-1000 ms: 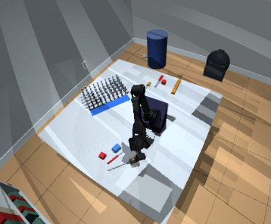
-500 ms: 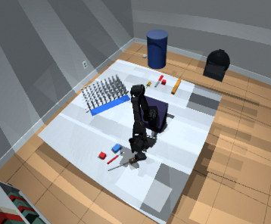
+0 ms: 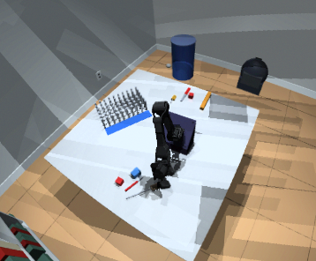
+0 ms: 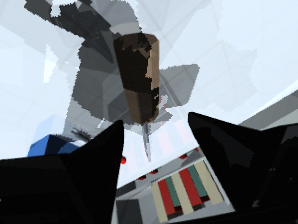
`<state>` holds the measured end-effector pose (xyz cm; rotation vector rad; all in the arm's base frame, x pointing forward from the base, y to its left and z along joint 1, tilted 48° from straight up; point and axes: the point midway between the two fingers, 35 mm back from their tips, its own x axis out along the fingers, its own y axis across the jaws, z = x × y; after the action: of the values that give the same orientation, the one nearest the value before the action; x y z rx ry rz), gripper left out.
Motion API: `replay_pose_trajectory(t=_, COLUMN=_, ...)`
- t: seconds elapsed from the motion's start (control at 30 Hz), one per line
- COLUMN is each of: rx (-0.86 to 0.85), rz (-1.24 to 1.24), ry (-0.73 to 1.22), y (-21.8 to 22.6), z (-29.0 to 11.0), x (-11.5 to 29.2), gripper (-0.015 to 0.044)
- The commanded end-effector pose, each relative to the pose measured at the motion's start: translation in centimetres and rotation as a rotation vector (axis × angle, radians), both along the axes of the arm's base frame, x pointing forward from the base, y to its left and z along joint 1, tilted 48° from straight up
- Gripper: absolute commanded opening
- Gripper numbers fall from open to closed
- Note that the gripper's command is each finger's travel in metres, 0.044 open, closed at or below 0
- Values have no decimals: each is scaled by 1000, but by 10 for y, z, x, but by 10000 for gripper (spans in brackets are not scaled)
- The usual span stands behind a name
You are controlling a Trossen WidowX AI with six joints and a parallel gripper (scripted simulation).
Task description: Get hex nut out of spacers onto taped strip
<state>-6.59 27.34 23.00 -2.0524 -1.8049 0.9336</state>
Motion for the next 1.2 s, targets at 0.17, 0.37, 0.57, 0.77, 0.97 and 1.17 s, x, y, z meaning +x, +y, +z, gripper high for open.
replay_pose_trajectory(t=0.17, rx=-6, rz=7, ry=-6, y=11, z=-12, x=-3, gripper=280)
replay_pose_trajectory(t=0.37, rx=-6, rz=7, ry=-7, y=18, z=-18, x=-4, gripper=280)
replay_pose_trajectory(t=0.57, rx=-6, rz=7, ry=-7, y=24, z=-25, x=-5, gripper=280)
replay_pose_trajectory(t=0.77, rx=-6, rz=7, ry=-7, y=31, z=-32, x=-5, gripper=280)
replay_pose_trajectory(t=0.97, rx=-6, rz=7, ry=-8, y=35, z=-37, x=-6, gripper=280)
replay_pose_trajectory(t=1.17, rx=-6, rz=7, ry=-8, y=35, z=-37, x=-6, gripper=181)
